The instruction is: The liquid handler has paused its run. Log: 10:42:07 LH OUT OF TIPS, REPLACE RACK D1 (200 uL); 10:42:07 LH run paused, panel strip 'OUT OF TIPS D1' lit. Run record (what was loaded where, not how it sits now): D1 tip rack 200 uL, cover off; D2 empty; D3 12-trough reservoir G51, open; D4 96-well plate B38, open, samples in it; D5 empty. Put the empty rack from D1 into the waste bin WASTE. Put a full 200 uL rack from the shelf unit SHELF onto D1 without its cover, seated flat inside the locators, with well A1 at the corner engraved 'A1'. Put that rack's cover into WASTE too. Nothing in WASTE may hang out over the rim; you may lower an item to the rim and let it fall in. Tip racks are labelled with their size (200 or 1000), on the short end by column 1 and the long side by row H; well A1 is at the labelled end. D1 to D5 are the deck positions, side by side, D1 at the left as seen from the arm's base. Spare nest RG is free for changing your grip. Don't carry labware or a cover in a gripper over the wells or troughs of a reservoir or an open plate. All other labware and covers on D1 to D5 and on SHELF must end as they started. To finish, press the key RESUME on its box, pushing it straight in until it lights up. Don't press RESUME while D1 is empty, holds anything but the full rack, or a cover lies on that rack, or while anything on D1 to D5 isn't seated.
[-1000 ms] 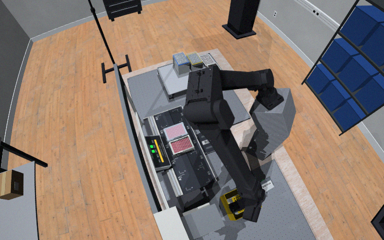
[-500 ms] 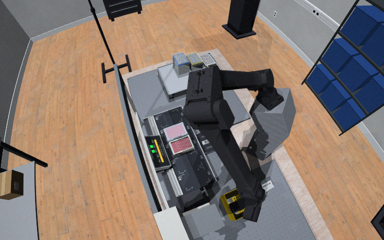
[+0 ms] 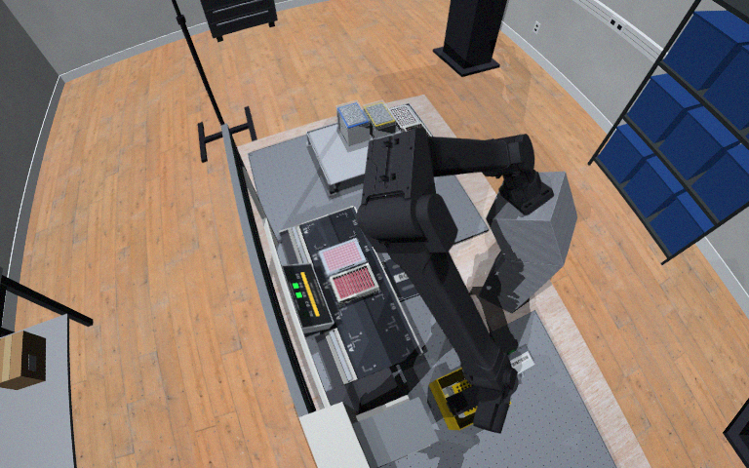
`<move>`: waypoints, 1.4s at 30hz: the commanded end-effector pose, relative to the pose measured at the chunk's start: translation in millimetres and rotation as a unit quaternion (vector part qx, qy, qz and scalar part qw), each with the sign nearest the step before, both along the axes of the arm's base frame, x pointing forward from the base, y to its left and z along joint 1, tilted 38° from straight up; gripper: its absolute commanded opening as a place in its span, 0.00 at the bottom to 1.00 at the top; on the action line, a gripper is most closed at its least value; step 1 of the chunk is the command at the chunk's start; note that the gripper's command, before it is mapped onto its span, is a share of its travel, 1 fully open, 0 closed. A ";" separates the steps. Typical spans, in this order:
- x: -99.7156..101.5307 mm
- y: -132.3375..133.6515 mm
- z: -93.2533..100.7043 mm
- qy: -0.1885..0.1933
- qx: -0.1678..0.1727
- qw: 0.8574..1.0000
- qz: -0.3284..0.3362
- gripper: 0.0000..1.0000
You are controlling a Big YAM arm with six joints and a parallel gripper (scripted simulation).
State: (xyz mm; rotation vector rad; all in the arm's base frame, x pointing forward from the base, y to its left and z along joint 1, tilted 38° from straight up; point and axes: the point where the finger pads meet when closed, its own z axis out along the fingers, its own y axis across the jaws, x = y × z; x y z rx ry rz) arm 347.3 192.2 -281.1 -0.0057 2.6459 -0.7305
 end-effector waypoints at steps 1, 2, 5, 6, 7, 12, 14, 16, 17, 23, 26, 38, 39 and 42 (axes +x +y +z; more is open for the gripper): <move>4.5 8.1 3.4 -0.008 0.007 1.000 0.006 0.00; 4.5 8.1 3.3 -0.008 0.007 1.000 0.006 0.00; 4.4 8.0 3.3 -0.008 0.007 1.000 0.006 0.00; 4.4 8.0 3.3 -0.008 0.007 1.000 0.006 0.00; 4.4 8.0 3.3 -0.008 0.007 1.000 0.006 0.00; 0.8 -0.7 -0.6 -0.003 0.001 1.000 0.006 0.00; 2.6 -3.0 -4.3 -0.002 0.001 1.000 0.003 0.00; 8.3 -0.3 -3.0 -0.006 0.005 1.000 0.001 0.00; 11.1 2.0 -1.1 -0.009 0.007 1.000 0.001 0.00; 8.4 -1.2 -6.4 -0.005 0.003 1.000 0.002 0.00; 9.3 0.5 -1.8 -0.008 0.006 1.000 0.003 0.00; 13.5 -0.4 -9.0 -0.008 0.006 1.000 0.002 0.00; 13.1 -1.8 -10.2 -0.007 0.005 1.000 0.001 0.00; 10.7 -4.3 -4.8 -0.006 0.004 1.000 0.001 0.00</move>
